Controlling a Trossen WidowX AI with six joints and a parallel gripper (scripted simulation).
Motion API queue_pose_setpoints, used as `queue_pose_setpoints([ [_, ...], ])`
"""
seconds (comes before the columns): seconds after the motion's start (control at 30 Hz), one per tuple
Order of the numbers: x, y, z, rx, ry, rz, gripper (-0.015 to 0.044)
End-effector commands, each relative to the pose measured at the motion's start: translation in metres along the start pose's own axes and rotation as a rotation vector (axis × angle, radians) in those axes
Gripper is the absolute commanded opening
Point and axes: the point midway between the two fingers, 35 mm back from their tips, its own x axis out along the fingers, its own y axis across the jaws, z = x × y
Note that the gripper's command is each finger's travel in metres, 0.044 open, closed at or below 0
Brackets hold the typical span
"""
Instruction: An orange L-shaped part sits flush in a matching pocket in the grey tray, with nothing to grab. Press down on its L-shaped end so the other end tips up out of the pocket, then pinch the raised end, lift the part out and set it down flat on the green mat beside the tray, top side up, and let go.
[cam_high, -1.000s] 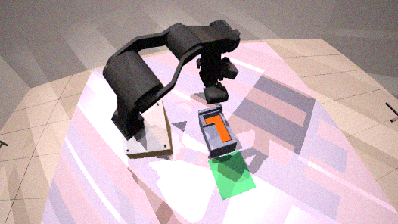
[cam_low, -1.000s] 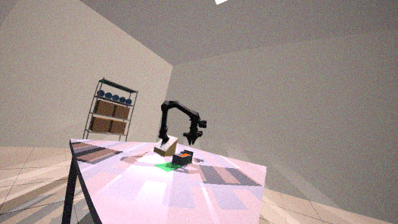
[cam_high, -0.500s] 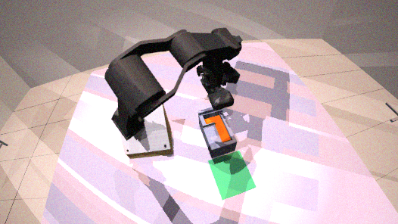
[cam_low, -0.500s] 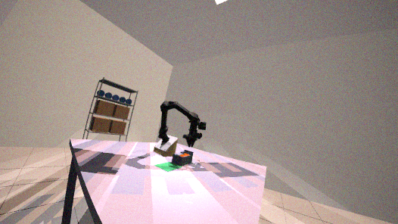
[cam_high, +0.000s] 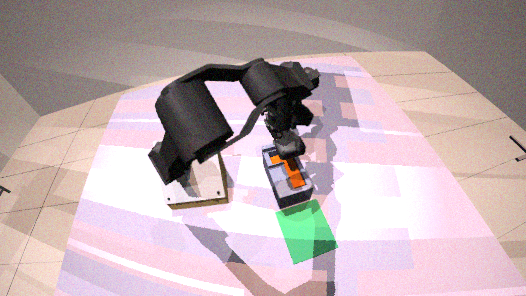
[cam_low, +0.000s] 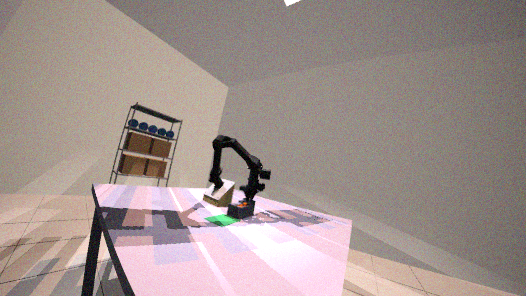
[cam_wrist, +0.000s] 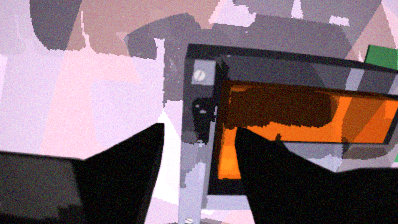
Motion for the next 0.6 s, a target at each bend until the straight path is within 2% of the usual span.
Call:
queue_pose_setpoints([
  [0.0,0.005,0.000,-0.002,-0.007,0.003,-0.005,0.0180],
  [0.57,0.033,-0.001,-0.002,-0.007,0.003,-0.006,0.0180],
])
